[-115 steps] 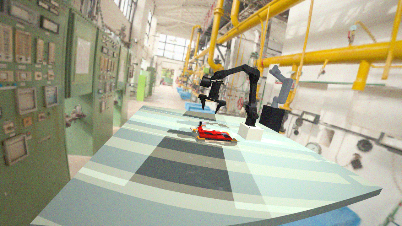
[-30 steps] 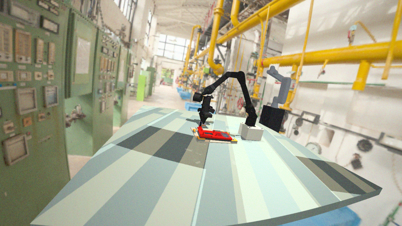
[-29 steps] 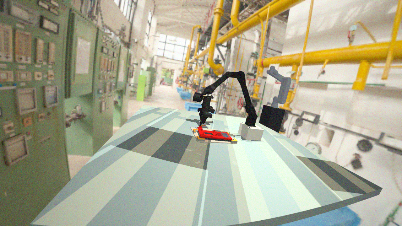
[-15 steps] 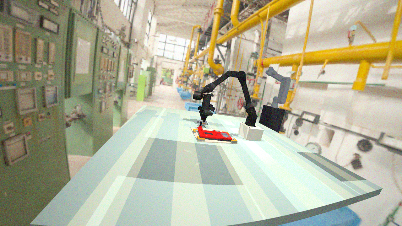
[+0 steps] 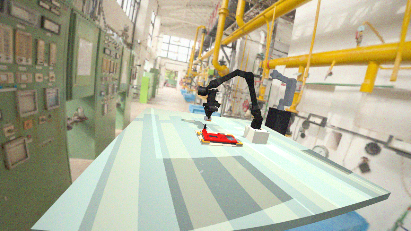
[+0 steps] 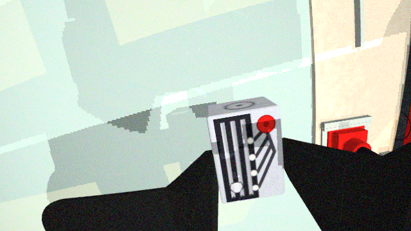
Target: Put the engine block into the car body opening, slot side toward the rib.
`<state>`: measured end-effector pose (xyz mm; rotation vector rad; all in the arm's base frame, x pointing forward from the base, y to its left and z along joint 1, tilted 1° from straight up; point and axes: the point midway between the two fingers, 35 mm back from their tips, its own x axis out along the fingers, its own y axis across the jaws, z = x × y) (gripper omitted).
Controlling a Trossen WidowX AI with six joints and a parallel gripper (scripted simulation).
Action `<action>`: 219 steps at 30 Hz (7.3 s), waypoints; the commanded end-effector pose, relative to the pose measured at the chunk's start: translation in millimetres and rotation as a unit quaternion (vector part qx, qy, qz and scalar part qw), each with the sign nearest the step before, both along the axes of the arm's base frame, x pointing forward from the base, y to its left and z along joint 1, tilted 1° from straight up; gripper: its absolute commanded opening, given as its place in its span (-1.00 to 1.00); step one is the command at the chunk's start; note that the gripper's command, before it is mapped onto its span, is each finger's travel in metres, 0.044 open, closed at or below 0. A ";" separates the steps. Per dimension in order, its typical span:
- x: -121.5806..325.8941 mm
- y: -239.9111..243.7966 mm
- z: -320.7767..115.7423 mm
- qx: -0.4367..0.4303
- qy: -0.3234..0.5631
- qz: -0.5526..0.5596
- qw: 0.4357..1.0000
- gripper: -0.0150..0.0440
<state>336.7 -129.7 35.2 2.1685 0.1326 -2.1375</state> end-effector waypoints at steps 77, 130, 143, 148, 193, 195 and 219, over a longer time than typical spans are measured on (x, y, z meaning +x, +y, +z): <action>16.3 155.8 11.4 -0.012 -0.005 0.841 0.541 -0.49; -4.9 232.3 -14.1 -0.017 -0.007 1.000 0.022 0.05; -5.1 232.4 -14.1 -0.016 -0.007 0.994 0.104 0.05; -5.2 232.5 -14.1 -0.016 -0.007 0.992 0.123 0.05; -5.7 233.2 -14.5 -0.016 -0.007 0.991 0.130 0.05; -5.7 233.2 -14.5 -0.016 -0.007 0.994 0.110 0.05; -5.7 233.1 -17.5 -0.016 -0.007 0.991 0.131 0.05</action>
